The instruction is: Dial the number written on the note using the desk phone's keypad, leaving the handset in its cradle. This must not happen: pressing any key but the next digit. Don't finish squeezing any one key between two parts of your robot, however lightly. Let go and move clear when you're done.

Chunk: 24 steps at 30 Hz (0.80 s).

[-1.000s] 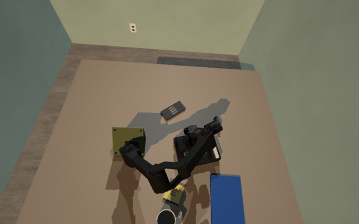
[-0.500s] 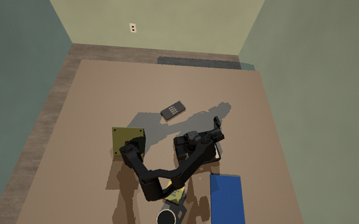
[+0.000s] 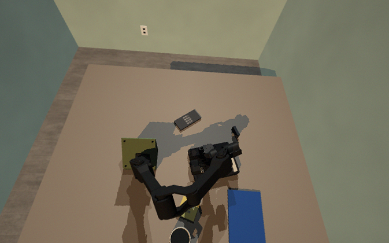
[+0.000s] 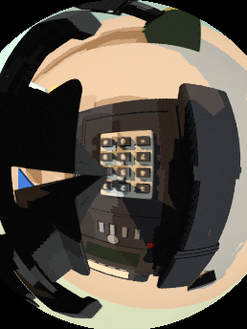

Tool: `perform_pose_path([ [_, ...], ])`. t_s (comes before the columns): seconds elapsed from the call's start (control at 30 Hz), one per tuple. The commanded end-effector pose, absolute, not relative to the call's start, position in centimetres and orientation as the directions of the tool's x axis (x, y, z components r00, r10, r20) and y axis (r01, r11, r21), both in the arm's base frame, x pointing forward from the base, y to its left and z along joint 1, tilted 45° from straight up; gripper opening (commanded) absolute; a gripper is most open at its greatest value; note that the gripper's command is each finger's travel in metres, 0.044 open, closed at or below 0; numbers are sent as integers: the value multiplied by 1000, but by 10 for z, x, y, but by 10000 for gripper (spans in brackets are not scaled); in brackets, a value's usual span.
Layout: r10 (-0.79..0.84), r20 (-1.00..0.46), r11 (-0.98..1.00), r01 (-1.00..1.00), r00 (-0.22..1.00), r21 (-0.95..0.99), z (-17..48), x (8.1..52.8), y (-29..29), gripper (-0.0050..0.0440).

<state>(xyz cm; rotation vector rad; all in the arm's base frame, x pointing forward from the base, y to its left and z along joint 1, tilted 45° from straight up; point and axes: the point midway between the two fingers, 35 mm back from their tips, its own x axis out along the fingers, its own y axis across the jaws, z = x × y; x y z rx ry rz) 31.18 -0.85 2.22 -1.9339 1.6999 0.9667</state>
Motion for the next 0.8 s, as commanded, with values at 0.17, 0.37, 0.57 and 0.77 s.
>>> perform_pose_path([
  [0.17, -706, -708, -191, -969, 25, 156, 17, 311, -15, -50],
  [0.37, -706, -708, -191, -969, 25, 156, 17, 311, -15, -50],
  [0.57, -706, -708, -191, -969, 25, 156, 17, 311, -15, -50],
  [0.77, -706, -708, -191, -969, 25, 156, 17, 311, -15, -50],
])
